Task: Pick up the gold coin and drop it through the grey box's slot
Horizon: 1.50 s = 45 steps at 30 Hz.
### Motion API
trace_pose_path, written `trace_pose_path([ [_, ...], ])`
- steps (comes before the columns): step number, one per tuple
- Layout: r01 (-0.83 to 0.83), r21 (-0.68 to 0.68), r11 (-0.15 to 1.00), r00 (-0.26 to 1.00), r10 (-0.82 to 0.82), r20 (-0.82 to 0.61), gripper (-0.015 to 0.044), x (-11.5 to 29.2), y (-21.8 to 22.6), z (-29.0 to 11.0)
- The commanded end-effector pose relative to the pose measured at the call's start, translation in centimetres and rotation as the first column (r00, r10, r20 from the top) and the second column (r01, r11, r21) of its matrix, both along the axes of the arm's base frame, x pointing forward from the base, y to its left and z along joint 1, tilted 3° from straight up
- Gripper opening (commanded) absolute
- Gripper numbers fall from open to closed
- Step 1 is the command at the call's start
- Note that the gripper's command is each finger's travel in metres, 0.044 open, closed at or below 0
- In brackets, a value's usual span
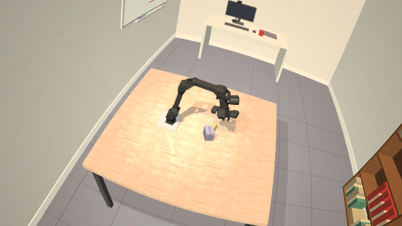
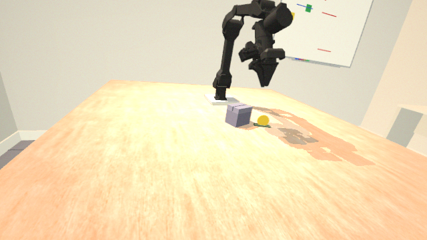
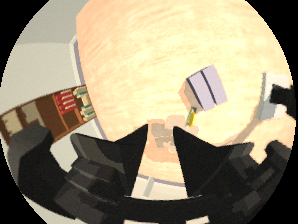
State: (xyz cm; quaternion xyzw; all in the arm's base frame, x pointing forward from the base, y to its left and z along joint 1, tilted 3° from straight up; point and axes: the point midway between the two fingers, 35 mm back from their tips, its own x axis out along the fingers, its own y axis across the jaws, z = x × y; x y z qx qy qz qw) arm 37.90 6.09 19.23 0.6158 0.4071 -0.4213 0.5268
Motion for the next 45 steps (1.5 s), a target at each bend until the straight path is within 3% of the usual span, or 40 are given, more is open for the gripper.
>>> trace_pose_path([
  [1,0.046,-0.047,0.998,0.978,-0.054,-0.199,0.0161,-3.1,3.9,-4.3],
  [5,0.065,-0.1,0.993,0.952,-0.092,-0.291,0.0161,-5.1,5.9,-6.3],
  [13,0.065,-0.1,0.993,0.952,-0.092,-0.291,0.0161,-6.0,6.2,-6.3],
  [18,0.065,-0.1,0.993,0.952,-0.092,-0.291,0.0161,-5.9,6.0,-9.6],
  [45,0.065,-0.1,0.993,0.952,-0.092,-0.291,0.0161,-5.6,6.0,-13.5],
])
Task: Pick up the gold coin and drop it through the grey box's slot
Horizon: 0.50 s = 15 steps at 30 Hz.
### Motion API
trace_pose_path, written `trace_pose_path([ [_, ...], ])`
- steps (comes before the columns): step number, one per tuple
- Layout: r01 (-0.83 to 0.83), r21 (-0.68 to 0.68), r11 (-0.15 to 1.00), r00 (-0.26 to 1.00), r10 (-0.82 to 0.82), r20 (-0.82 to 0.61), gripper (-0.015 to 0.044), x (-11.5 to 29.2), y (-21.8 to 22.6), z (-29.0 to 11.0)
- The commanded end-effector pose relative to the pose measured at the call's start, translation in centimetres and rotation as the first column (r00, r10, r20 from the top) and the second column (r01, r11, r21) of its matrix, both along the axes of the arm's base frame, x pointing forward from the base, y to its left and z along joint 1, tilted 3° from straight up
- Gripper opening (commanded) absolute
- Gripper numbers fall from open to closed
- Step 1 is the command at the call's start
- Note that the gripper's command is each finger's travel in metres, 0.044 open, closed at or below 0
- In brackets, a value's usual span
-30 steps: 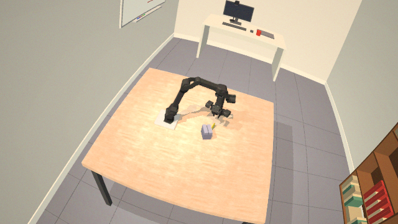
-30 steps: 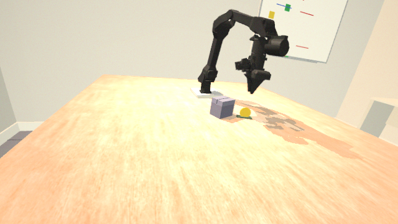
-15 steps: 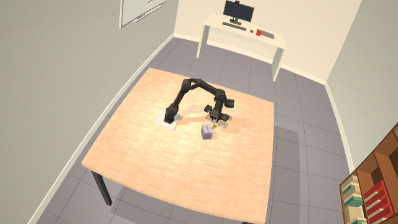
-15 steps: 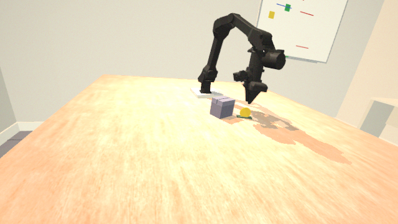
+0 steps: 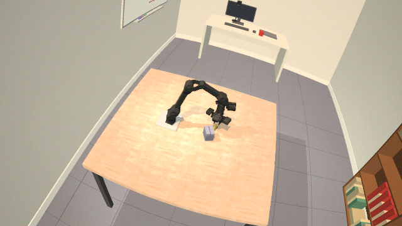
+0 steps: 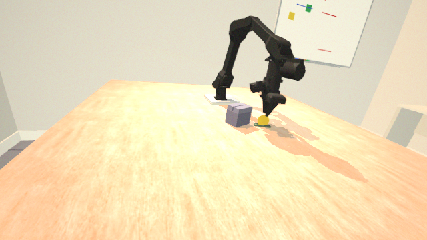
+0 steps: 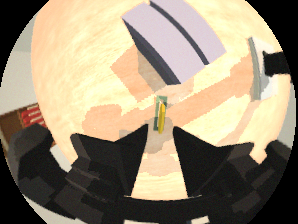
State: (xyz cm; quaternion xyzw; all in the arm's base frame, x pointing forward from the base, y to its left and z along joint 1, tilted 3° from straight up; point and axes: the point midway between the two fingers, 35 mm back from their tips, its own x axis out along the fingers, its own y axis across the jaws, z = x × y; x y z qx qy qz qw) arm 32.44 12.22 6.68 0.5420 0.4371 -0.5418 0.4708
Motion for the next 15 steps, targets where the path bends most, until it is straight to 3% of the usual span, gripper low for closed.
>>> trace_pose_path([
  [1,0.001,-0.008,1.0,1.0,-0.001,-0.011,0.0161,-0.1,-0.1,-1.1],
  [15,0.001,-0.008,1.0,1.0,-0.001,-0.011,0.0161,-0.1,-0.3,-3.3],
])
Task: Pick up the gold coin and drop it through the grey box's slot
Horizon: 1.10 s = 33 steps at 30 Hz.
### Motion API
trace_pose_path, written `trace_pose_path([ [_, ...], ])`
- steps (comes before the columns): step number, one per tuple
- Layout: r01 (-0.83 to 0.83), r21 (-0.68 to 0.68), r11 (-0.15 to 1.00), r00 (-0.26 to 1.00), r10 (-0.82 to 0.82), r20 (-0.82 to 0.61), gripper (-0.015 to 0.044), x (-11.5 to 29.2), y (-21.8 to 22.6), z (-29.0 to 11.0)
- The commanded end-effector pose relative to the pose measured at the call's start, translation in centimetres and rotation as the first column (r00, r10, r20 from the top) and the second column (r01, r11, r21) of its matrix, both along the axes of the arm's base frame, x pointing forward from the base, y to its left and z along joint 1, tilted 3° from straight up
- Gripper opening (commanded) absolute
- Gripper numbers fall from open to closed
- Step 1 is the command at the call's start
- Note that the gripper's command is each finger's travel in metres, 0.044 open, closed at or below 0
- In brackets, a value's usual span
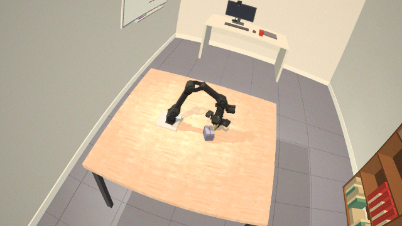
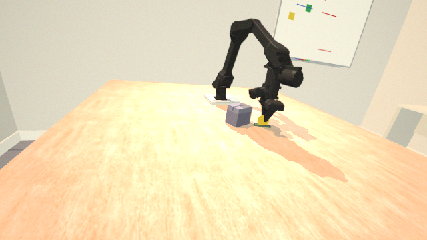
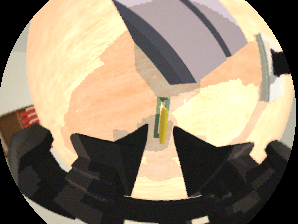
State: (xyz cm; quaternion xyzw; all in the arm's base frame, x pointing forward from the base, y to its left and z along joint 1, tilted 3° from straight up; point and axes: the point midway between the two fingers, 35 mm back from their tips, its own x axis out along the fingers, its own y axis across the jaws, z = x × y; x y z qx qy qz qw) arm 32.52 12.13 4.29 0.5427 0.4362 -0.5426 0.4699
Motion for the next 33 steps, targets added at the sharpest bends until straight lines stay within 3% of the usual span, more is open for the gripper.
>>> trace_pose_path([
  [1,-0.002,-0.008,1.0,1.0,0.002,-0.011,0.0161,-0.2,-0.2,-1.1],
  [8,-0.002,-0.008,1.0,1.0,0.002,-0.011,0.0161,-0.2,-0.2,-1.8],
  [14,-0.002,-0.008,1.0,1.0,0.002,-0.011,0.0003,-0.2,-0.2,-1.8],
  [33,-0.002,-0.008,1.0,1.0,0.002,-0.011,0.0,0.0,0.0,0.1],
])
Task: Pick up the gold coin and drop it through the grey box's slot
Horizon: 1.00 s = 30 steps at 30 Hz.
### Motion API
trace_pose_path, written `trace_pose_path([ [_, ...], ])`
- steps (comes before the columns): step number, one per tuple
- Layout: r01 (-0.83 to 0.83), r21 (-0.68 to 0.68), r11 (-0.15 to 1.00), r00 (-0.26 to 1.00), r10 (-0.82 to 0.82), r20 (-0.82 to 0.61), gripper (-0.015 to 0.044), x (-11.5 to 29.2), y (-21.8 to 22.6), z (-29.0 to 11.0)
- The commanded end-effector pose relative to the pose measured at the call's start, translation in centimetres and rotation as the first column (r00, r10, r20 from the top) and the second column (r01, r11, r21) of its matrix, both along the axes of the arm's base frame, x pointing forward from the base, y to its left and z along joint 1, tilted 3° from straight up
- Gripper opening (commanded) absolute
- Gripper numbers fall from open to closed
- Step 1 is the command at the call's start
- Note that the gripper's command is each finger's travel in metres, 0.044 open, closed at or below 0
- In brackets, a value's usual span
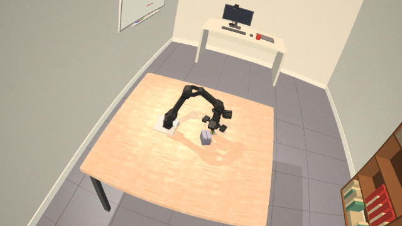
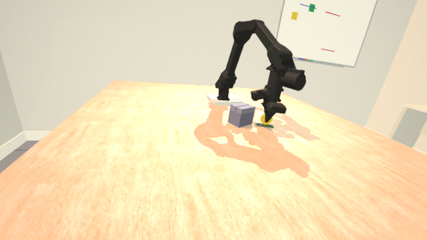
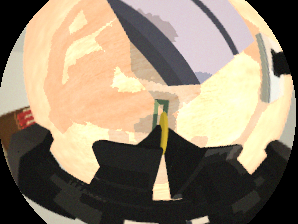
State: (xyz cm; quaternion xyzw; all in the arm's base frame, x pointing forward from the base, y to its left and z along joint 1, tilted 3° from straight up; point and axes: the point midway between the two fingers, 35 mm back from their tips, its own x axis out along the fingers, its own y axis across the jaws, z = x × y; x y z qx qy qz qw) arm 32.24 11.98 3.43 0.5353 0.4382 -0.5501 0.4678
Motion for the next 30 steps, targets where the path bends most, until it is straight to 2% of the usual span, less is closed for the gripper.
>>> trace_pose_path([
  [1,-0.003,0.001,1.0,1.0,0.003,0.009,0.0,0.3,0.1,1.2],
  [30,-0.003,0.001,1.0,1.0,0.003,0.009,0.0,-0.1,0.4,8.6],
])
